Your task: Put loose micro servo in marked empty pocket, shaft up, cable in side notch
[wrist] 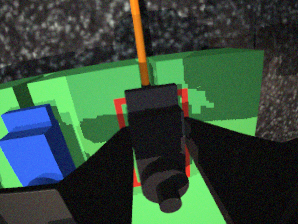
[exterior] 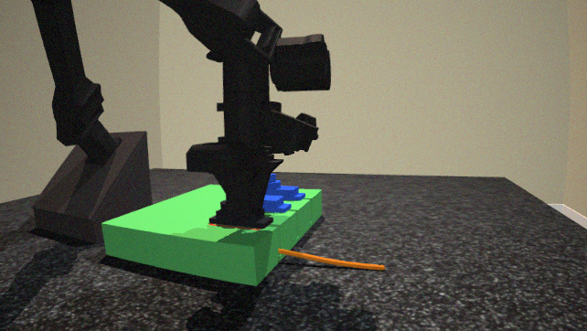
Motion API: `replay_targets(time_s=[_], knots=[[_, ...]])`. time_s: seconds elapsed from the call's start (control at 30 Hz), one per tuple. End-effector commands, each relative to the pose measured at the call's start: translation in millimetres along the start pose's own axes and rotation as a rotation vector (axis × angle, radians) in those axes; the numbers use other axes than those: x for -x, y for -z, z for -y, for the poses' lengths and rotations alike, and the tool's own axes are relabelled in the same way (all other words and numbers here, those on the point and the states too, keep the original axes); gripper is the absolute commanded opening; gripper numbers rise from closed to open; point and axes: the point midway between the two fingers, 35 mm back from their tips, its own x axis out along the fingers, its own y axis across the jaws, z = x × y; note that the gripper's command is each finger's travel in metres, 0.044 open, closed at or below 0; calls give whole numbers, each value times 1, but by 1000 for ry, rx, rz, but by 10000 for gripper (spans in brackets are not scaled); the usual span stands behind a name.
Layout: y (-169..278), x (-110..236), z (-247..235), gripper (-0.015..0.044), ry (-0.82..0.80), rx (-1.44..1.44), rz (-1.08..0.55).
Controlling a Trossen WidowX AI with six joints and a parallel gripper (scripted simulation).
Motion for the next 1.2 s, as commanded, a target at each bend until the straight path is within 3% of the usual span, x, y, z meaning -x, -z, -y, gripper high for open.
replay_targets(time_s=[0.0, 0.13, 0.27, 0.4, 0.6, 0.87, 1.07, 1.17], knots=[[0, 3, 0, 187, 1, 5, -1], [2, 32, -1, 187, 0, 5, -1], [4, 35, -2, 187, 0, 6, -1], [22, 48, -5, 292, -2, 16, 3], [98, 94, -2, 440, -4, 11, -5], [110, 101, -1, 440, -2, 10, -6], [109, 140, 0, 440, -1, 15, 2], [109, 142, 0, 440, 0, 15, 2]])
